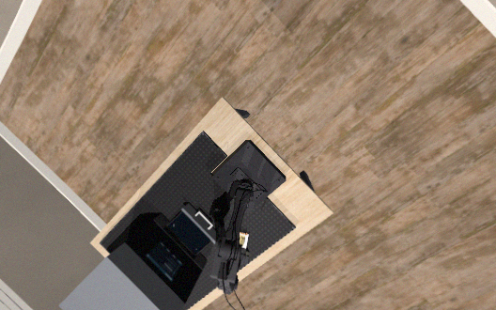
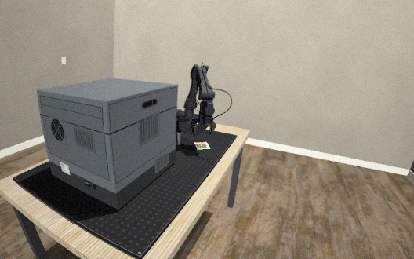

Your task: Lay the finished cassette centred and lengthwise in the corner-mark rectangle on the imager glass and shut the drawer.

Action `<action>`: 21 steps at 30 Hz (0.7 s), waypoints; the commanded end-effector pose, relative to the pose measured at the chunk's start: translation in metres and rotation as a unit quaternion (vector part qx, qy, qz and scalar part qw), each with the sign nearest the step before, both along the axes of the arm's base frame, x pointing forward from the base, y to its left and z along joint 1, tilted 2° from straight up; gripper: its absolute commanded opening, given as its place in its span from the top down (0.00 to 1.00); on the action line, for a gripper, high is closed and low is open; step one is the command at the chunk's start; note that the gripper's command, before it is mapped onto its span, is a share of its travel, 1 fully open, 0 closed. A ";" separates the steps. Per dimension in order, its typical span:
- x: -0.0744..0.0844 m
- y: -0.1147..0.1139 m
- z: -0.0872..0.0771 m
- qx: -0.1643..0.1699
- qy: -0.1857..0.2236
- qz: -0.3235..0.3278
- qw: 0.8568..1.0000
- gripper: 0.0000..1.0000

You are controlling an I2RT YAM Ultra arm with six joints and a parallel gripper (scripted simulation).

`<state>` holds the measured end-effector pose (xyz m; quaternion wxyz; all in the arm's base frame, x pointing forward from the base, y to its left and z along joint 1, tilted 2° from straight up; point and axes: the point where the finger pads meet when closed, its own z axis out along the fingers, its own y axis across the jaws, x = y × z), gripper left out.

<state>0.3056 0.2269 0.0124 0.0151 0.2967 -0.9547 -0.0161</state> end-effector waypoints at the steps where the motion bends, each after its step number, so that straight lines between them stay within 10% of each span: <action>1: 0.007 0.001 -0.005 0.003 -0.007 -0.009 1.000 0.00; 21: 0.005 0.001 -0.031 0.001 -0.004 -0.008 1.000 0.00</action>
